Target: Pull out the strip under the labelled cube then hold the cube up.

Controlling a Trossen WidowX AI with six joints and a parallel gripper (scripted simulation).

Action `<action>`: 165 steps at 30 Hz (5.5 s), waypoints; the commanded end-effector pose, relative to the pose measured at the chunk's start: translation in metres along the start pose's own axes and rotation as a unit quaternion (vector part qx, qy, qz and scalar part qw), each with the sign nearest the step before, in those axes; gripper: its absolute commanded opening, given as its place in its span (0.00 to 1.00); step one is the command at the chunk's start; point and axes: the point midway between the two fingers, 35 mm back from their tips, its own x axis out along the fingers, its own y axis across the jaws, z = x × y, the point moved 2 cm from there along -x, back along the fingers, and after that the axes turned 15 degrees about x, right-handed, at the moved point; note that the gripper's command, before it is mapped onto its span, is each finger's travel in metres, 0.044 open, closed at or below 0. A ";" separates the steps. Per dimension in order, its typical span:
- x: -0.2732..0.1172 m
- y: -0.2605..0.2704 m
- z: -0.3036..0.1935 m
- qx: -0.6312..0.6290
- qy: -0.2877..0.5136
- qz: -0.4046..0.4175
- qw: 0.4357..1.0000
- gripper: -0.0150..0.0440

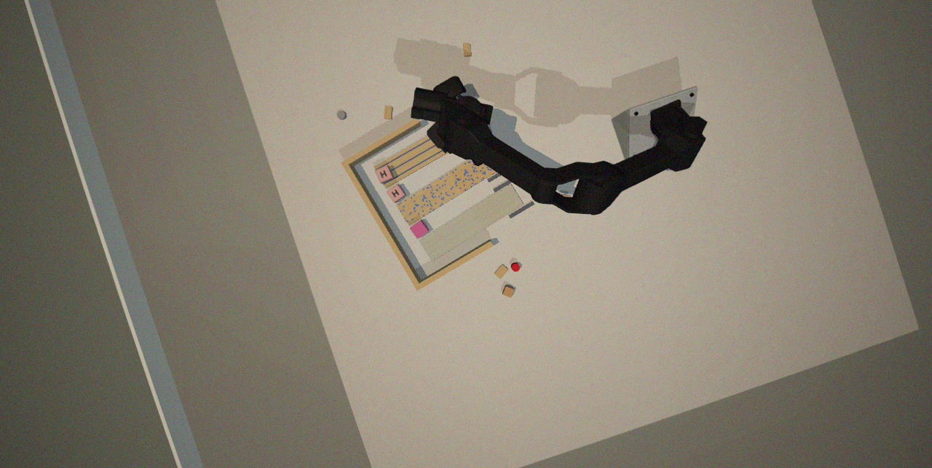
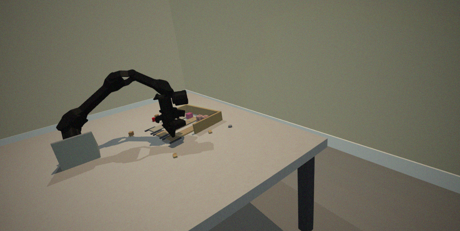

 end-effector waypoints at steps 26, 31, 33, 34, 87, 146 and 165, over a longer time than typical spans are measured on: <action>0.003 0.001 0.000 0.002 -0.001 0.003 1.000 0.25; 0.004 0.001 0.000 0.002 -0.001 0.003 1.000 0.25; 0.004 0.001 0.000 0.002 -0.001 0.003 1.000 0.25; 0.004 0.001 0.000 0.002 -0.001 0.003 1.000 0.25; 0.008 -0.012 -0.033 0.002 0.000 0.002 1.000 0.25; 0.009 -0.038 -0.122 0.004 0.001 0.001 1.000 0.25; 0.009 -0.046 -0.150 0.005 0.002 0.000 1.000 0.25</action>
